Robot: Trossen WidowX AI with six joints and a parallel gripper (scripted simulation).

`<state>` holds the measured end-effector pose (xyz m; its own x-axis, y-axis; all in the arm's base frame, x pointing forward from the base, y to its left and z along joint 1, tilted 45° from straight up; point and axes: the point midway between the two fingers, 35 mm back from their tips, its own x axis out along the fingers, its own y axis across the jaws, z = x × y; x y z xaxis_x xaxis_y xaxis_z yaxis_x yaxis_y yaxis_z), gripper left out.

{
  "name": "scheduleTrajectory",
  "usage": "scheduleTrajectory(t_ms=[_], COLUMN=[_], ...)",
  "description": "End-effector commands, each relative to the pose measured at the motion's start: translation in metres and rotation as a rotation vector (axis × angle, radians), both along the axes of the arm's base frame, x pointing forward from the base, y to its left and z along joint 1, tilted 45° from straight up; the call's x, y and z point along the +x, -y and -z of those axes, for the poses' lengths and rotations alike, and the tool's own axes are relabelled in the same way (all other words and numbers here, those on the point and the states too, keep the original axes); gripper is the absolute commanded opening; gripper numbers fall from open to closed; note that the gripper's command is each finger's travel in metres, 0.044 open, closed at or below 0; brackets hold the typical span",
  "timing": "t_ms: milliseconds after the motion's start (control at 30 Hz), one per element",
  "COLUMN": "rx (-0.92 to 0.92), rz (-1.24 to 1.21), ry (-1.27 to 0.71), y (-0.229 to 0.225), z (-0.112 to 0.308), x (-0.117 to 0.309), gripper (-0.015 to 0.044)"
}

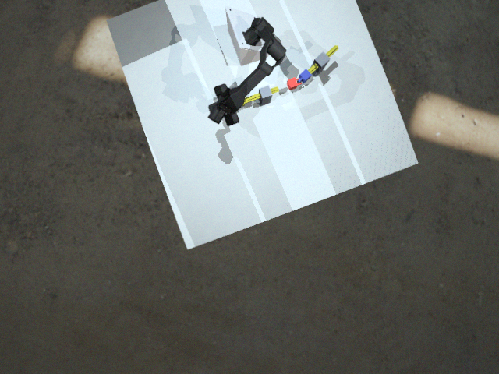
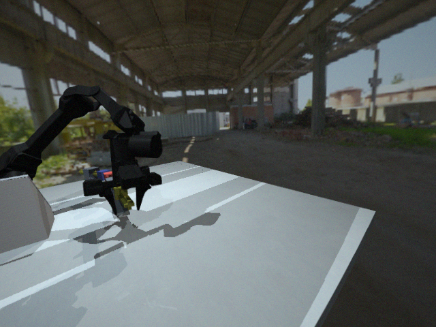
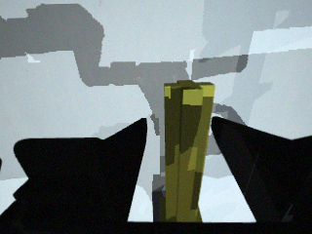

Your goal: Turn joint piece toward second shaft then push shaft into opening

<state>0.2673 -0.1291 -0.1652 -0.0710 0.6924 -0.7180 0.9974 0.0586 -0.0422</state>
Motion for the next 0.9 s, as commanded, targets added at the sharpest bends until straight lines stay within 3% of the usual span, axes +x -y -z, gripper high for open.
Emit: scheduleTrajectory(t_ms=[0, 67, 533, 600, 867], rx=[0.001, 0.001, 0.001, 0.001, 0.001], rz=[0.004, 0.004, 0.004, 0.004, 0.002], ry=[0.000, 0.000, 0.000, 0.000, 0.002], y=[-0.0006, -0.0006, -0.0006, -0.0006, -0.0003], z=[0.0004, 0.0004, 0.0004, 0.0004, 0.0002], x=[0.0003, 0.0003, 0.0003, 0.0003, 0.0004], gripper=[0.0151, 0.0102, 0.0102, 0.0067, 0.0067])
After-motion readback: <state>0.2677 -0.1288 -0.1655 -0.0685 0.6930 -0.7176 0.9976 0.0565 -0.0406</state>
